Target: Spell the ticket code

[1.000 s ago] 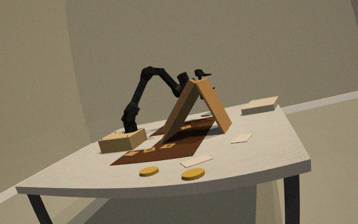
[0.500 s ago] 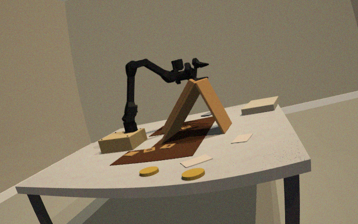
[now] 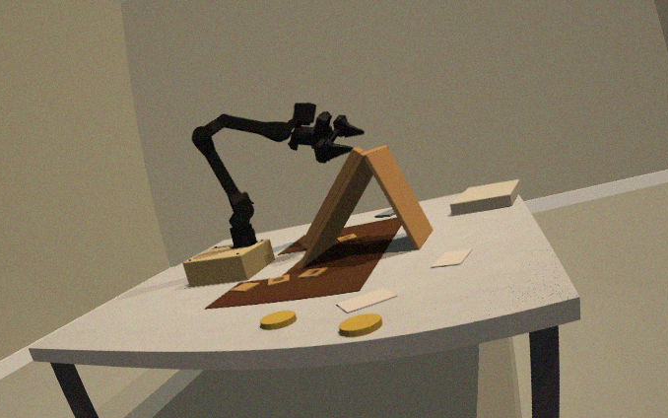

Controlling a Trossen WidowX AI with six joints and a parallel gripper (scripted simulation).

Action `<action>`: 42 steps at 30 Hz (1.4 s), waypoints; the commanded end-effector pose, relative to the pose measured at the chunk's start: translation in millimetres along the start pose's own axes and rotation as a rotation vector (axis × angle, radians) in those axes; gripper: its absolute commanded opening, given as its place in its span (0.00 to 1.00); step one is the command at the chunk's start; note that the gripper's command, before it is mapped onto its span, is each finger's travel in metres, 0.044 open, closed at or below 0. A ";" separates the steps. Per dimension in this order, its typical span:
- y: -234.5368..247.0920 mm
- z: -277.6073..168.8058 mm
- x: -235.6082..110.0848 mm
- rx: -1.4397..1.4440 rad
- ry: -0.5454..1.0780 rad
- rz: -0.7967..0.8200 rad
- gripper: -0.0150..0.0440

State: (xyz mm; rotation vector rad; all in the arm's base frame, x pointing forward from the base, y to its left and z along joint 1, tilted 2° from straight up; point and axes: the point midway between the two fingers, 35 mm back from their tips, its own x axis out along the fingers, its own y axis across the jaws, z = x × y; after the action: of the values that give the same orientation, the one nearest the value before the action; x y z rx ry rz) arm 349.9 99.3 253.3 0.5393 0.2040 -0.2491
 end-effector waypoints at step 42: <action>-141.2 4.2 -88.6 -1.025 0.652 0.113 1.00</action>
State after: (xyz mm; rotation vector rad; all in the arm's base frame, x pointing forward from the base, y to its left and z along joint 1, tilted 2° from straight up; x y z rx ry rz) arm 217.7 5.9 183.5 -0.1801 0.8169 -0.0182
